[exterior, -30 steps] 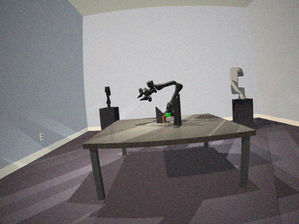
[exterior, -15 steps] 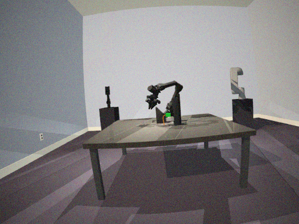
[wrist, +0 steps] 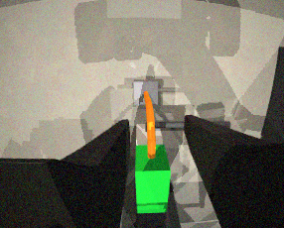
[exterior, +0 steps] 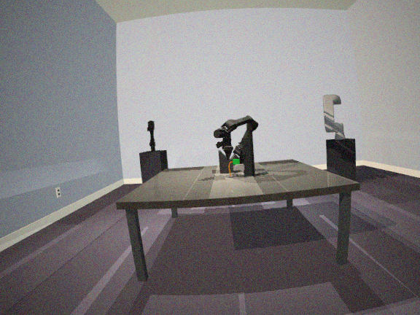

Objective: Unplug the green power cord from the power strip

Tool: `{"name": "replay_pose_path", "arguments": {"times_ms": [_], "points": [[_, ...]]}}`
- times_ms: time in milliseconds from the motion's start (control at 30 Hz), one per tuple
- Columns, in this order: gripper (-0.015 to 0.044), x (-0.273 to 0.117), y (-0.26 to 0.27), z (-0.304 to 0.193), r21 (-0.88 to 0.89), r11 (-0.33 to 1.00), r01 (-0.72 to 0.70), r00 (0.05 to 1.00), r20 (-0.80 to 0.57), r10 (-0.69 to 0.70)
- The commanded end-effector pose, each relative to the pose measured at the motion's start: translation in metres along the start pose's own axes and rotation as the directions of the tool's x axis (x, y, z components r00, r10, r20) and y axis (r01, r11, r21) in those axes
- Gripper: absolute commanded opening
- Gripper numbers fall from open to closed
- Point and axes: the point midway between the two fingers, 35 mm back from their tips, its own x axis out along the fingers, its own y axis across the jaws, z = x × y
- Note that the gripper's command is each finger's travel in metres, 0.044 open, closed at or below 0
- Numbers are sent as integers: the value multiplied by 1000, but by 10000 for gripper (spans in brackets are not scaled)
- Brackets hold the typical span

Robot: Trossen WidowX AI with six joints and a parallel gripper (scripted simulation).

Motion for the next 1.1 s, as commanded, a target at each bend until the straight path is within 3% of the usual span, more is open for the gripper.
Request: {"name": "replay_pose_path", "arguments": {"times_ms": [0, 1067], "points": [[160, 0, 3, -7, 47, 999, 10, 1000, -26, -8], [160, -1, 5, -46, 48, 999, 10, 1000, -28, -9]]}}
